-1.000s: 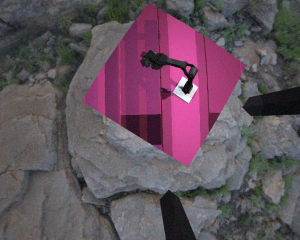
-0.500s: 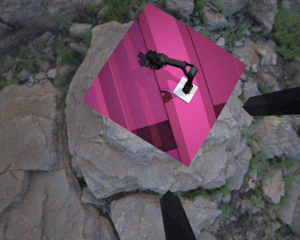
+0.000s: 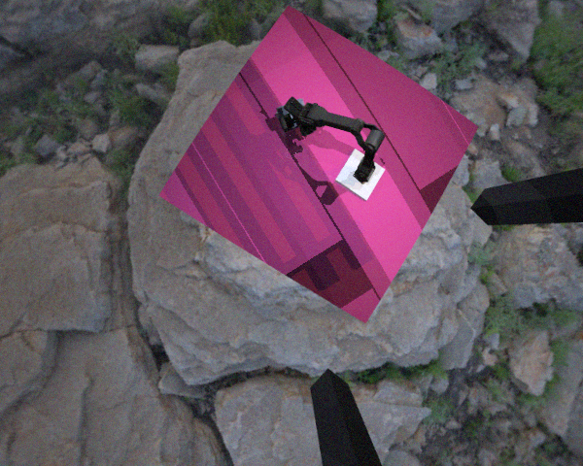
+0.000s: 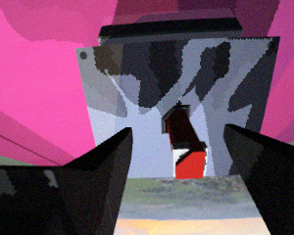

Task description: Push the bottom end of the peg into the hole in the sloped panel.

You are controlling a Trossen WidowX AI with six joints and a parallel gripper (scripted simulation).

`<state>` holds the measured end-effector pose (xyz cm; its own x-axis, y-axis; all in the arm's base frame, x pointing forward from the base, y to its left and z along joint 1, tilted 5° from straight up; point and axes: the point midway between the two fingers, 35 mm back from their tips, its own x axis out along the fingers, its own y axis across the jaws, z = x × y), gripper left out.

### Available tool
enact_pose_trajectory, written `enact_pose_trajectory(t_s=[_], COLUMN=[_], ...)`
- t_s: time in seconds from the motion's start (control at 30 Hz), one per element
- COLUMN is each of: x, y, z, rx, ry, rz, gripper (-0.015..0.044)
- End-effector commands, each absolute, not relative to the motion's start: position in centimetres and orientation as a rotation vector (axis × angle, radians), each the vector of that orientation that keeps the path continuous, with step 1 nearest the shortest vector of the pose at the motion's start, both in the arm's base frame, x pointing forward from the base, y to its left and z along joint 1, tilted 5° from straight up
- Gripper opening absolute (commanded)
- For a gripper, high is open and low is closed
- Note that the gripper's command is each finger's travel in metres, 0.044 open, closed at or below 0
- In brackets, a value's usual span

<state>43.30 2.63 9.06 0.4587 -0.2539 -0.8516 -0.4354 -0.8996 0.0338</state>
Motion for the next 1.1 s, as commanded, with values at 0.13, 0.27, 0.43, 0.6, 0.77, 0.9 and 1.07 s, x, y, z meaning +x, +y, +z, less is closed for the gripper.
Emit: enact_pose_trajectory(t_s=[0.13,0.27,0.43,0.6,0.77,0.9,1.07], x=[42.9,42.5,42.0,41.5,40.9,40.4,39.7], y=[3.0,3.2,3.6,4.0,4.4,4.7,5.0], z=[10.0,10.8,11.9,13.0,14.1,15.0,16.1], rx=[-2.516,-2.516,-2.516,-2.515,-2.515,-2.515,-2.515], ry=[0.598,0.596,0.594,0.591,0.589,0.587,0.584], rz=[1.422,1.423,1.424,1.426,1.428,1.429,1.431], gripper=[0.044,0.044,0.044,0.044,0.044,0.044,0.044])
